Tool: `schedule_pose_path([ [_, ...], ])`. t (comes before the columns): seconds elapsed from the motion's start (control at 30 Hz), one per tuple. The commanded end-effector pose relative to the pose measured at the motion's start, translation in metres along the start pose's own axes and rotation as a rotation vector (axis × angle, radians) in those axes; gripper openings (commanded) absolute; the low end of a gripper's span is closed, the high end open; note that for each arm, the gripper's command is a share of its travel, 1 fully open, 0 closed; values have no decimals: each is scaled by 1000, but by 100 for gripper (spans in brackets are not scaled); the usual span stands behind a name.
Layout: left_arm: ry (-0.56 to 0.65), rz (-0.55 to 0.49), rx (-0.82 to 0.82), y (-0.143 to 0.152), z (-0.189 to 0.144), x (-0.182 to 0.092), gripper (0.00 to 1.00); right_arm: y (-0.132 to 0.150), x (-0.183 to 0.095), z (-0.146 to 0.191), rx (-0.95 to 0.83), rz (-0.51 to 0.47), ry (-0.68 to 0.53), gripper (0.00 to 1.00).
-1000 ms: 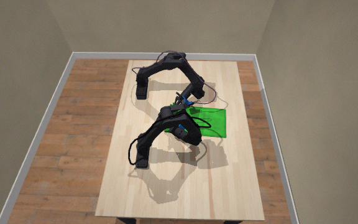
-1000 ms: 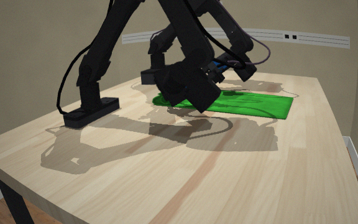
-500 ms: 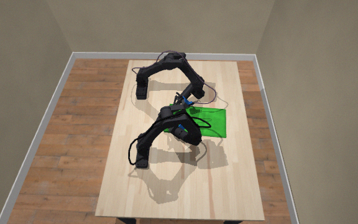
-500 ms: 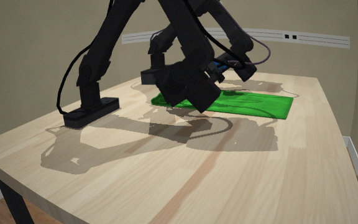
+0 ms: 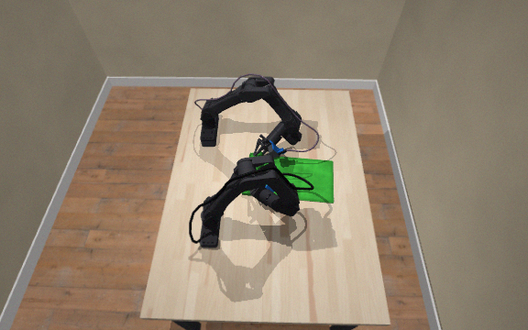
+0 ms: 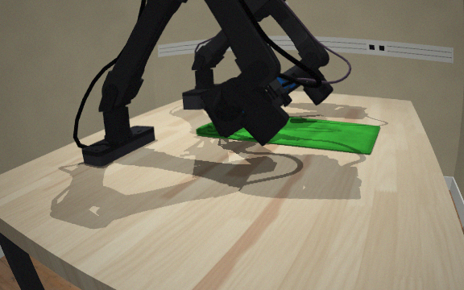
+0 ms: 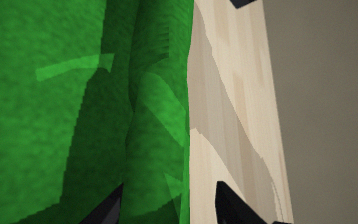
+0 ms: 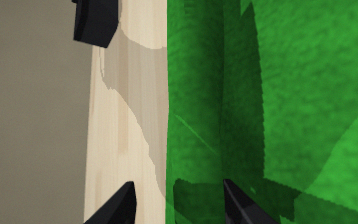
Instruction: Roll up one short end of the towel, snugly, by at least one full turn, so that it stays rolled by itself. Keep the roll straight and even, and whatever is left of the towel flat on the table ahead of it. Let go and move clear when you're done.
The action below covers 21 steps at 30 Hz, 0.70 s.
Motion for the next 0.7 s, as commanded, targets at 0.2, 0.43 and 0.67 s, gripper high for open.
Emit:
schedule_pose_path([
  [0.2, -27, -16, 35, -5, -4, -39, 42, -5, -32, 1, -27, -8, 5, 42],
  [0.43, -27, -16, 35, -5, -4, -48, 42, -5, -41, 1, -27, -8, 5, 42],
  [0.67, -131, -25, 121, -4, -20, -48, 42, -6, -41, 18, -123, 1, 120, 42],
])
Point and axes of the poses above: on each arm, the point where the finger pads meet when closed, its own x axis out along the fingers, its own z axis across the jaws, y = z × x, the point moved 7 cm from there along -x, back along the fingers, and after that the axes turned 5 degrees about -x, right-handed, at the moved point
